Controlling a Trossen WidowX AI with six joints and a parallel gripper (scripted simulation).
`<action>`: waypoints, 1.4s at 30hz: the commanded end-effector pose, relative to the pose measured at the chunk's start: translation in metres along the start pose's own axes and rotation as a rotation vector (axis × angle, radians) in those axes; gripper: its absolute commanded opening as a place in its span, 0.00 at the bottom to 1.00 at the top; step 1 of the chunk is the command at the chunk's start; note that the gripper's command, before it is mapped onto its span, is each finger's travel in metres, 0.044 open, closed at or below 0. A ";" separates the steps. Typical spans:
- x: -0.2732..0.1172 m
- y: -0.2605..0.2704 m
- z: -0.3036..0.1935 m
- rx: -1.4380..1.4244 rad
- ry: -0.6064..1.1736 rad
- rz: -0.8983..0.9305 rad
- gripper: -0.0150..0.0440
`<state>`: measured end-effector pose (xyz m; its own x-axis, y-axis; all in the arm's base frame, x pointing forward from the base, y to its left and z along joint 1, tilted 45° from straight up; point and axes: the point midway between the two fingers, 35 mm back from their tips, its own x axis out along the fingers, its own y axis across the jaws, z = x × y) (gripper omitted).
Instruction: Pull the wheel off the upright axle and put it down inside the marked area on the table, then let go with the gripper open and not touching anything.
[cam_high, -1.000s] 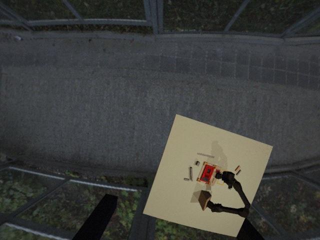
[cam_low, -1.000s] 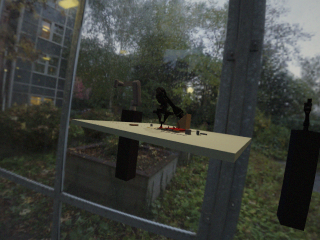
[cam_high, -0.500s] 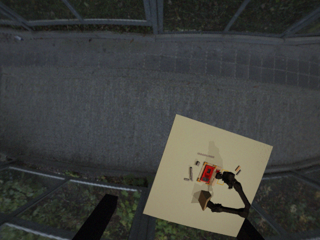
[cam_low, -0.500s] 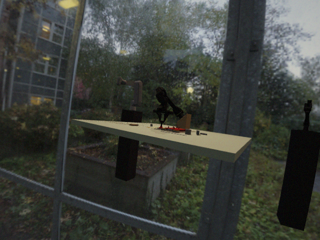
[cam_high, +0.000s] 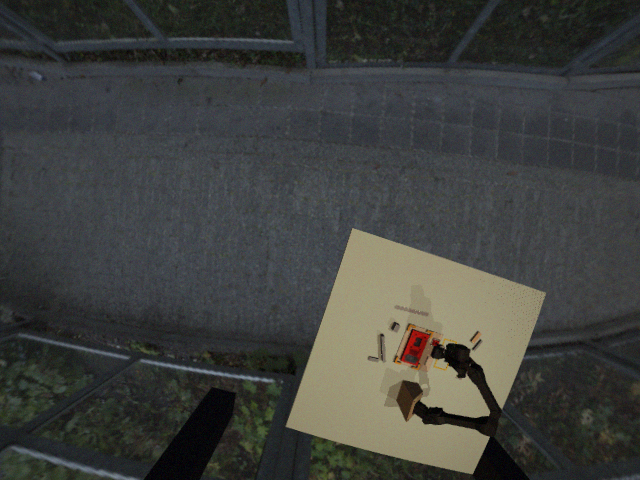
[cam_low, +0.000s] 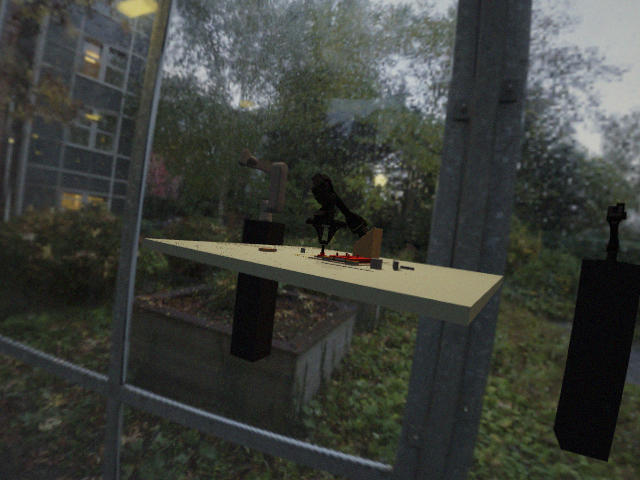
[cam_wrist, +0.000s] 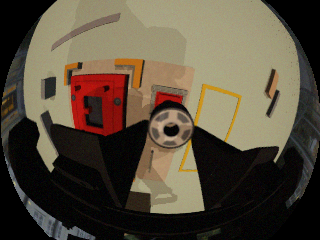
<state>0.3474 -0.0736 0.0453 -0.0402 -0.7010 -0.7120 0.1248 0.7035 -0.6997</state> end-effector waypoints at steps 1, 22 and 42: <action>-0.008 0.001 0.001 0.003 -0.003 0.003 0.25; -0.032 -0.046 -0.021 -0.002 -0.001 0.001 0.25; -0.025 -0.092 -0.052 0.001 -0.001 0.000 0.25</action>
<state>0.2867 -0.1095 0.1279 -0.0376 -0.6971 -0.7160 0.1311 0.7069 -0.6951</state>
